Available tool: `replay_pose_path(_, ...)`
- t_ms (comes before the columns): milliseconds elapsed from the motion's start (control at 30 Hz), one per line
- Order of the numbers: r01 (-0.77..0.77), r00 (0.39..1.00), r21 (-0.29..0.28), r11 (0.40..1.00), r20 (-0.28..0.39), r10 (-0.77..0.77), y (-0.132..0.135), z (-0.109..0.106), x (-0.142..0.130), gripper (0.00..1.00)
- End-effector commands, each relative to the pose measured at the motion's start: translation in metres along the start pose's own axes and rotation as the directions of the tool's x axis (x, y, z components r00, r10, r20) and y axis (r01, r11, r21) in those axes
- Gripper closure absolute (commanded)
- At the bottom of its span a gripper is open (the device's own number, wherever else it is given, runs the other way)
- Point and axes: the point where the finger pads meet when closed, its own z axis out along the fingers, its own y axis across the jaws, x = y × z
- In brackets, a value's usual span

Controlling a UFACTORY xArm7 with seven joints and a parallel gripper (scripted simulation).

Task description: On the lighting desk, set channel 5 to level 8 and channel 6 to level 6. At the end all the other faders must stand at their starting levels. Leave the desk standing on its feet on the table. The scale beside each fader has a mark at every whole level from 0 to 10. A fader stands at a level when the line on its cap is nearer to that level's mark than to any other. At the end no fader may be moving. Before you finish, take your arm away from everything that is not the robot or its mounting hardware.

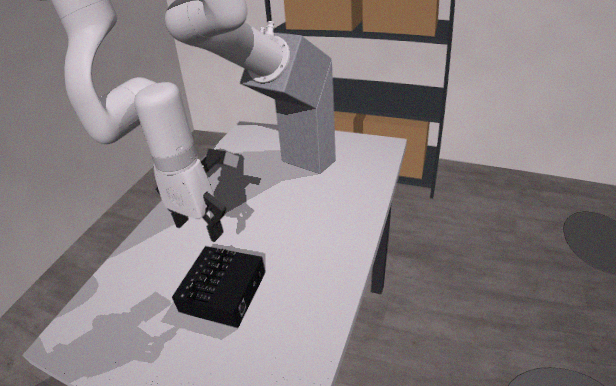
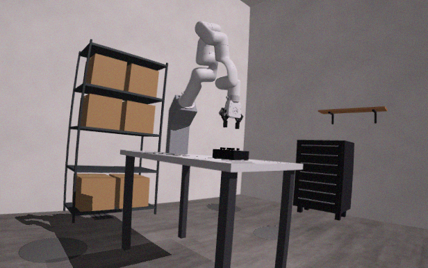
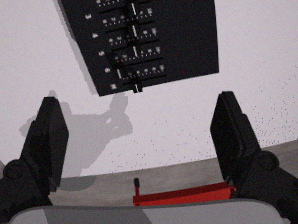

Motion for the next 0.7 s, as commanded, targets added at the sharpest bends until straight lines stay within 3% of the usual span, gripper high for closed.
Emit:
replay_pose_path(0, -0.266, 0.962, -0.024, 0.964, -0.07, 0.264, -0.022, -0.005, -0.005, 0.0)
replay_pose_path(100, -0.457, 0.886, -0.04, 0.889, -0.106, 0.451, -0.04, -0.009, -0.01, 0.0)
replay_pose_path(200, -0.627, 0.775, -0.05, 0.778, -0.138, 0.616, -0.057, -0.009, -0.013, 0.0)
replay_pose_path(267, -0.627, 0.775, -0.05, 0.778, -0.138, 0.616, -0.057, -0.009, -0.013, 0.0)
replay_pose_path(300, -0.765, 0.64, -0.05, 0.642, -0.178, 0.748, -0.061, -0.009, -0.013, 0.0)
replay_pose_path(400, -0.832, 0.549, -0.049, 0.552, -0.201, 0.811, -0.067, -0.008, -0.013, 0.0)
replay_pose_path(600, -0.971, 0.219, 0.019, 0.239, -0.336, 0.916, -0.068, -0.008, -0.013, 0.0)
replay_pose_path(667, -0.975, 0.194, 0.03, 0.218, -0.353, 0.915, -0.068, -0.008, -0.013, 0.0)
